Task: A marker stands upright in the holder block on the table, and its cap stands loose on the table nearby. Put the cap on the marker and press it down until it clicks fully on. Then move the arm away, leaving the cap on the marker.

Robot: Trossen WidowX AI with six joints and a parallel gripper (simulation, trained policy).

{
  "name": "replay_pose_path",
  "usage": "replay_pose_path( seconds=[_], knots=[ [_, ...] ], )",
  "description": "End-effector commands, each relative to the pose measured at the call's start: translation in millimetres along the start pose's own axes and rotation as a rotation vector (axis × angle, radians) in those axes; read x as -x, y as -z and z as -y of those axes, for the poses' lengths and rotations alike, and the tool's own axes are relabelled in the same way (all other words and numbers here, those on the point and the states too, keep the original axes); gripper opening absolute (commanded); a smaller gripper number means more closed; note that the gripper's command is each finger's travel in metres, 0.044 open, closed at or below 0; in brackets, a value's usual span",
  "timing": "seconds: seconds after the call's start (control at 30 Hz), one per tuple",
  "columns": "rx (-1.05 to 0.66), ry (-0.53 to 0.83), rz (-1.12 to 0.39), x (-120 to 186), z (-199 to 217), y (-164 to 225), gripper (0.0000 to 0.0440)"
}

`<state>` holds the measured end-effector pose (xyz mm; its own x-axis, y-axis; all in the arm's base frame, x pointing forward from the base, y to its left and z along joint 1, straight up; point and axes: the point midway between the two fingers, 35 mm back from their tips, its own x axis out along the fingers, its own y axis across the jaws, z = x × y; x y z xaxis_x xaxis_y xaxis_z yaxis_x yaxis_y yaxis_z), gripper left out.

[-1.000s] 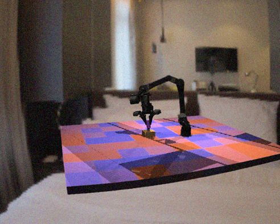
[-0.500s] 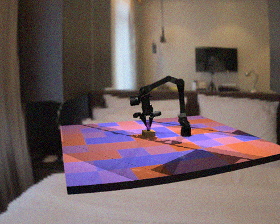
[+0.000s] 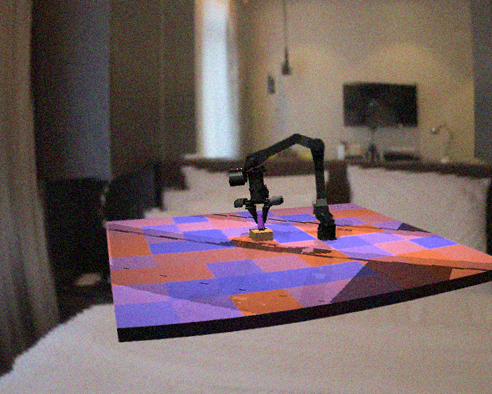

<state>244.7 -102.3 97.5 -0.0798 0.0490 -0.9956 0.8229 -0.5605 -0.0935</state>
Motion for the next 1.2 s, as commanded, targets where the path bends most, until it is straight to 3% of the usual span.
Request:
replay_pose_path(
  seconds=[0.0,1.17],
  knots=[
    [0.001,0.034,0.044,-17.1,0.3,-8.8,0.0089],
    [0.022,0.019,0.057,-18.7,-2.5,-12.2,0.0138]
  ],
)
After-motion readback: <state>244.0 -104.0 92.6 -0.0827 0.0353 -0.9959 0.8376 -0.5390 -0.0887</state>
